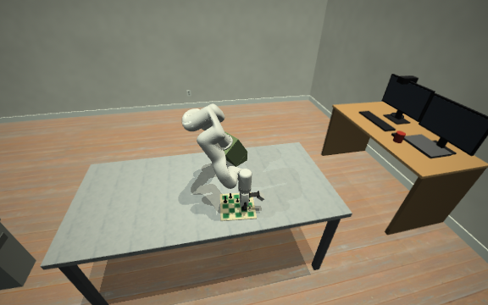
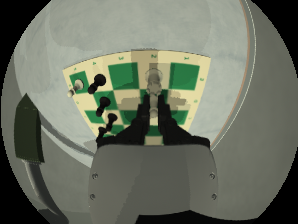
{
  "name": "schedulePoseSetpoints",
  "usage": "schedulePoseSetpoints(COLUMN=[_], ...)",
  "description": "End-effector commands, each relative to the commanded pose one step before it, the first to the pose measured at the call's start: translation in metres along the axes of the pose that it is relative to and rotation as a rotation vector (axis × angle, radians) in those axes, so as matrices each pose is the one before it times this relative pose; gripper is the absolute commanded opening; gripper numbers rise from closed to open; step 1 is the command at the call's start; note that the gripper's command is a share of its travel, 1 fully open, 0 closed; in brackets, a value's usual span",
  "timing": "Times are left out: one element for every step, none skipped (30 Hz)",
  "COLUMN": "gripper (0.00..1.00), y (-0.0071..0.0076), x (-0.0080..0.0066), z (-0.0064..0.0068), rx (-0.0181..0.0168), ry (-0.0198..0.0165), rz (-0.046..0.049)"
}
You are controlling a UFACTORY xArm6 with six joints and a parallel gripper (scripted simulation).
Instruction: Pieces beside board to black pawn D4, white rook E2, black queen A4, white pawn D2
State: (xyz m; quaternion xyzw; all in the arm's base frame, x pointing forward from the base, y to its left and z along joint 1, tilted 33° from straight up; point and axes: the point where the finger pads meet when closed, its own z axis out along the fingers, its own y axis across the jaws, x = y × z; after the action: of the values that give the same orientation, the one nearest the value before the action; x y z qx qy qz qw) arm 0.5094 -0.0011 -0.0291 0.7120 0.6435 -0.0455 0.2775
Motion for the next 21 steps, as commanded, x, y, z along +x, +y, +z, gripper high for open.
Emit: schedulePoseSetpoints(gripper=[0.00,0.07,0.07,0.07,0.14,0.14,0.14,0.21,0.21,0.21,0.27,0.27,0.27,0.34,0.34,0.34,0.34,0.34,0.34,0.34,0.34], y=[0.00136,0.00000,0.00000,0.00000,0.00000,0.00000,0.00000,0.00000,0.00000,0.00000,0.00000,0.00000,0.00000,0.00000,0.00000,0.00000,0.00000,0.00000,0.00000,0.00000,0.00000], x=[0.00040,0.00000,0.00000,0.00000,0.00000,0.00000,0.00000,0.00000,0.00000,0.00000,0.00000,0.00000,0.00000,0.00000,0.00000,0.00000,0.00000,0.00000,0.00000,0.00000,0.00000], z=[-0.00104,0.00000,0.00000,0.00000,0.00000,0.00000,0.00000,0.00000,0.00000,0.00000,0.00000,0.00000,0.00000,0.00000,0.00000,0.00000,0.00000,0.00000,0.00000,0.00000,0.00000], rx=[-0.00287,0.00000,0.00000,0.00000,0.00000,0.00000,0.00000,0.00000,0.00000,0.00000,0.00000,0.00000,0.00000,0.00000,0.00000,0.00000,0.00000,0.00000,0.00000,0.00000,0.00000], ry=[0.00126,0.00000,0.00000,0.00000,0.00000,0.00000,0.00000,0.00000,0.00000,0.00000,0.00000,0.00000,0.00000,0.00000,0.00000,0.00000,0.00000,0.00000,0.00000,0.00000,0.00000], rz=[0.00045,0.00000,0.00000,0.00000,0.00000,0.00000,0.00000,0.00000,0.00000,0.00000,0.00000,0.00000,0.00000,0.00000,0.00000,0.00000,0.00000,0.00000,0.00000,0.00000,0.00000])
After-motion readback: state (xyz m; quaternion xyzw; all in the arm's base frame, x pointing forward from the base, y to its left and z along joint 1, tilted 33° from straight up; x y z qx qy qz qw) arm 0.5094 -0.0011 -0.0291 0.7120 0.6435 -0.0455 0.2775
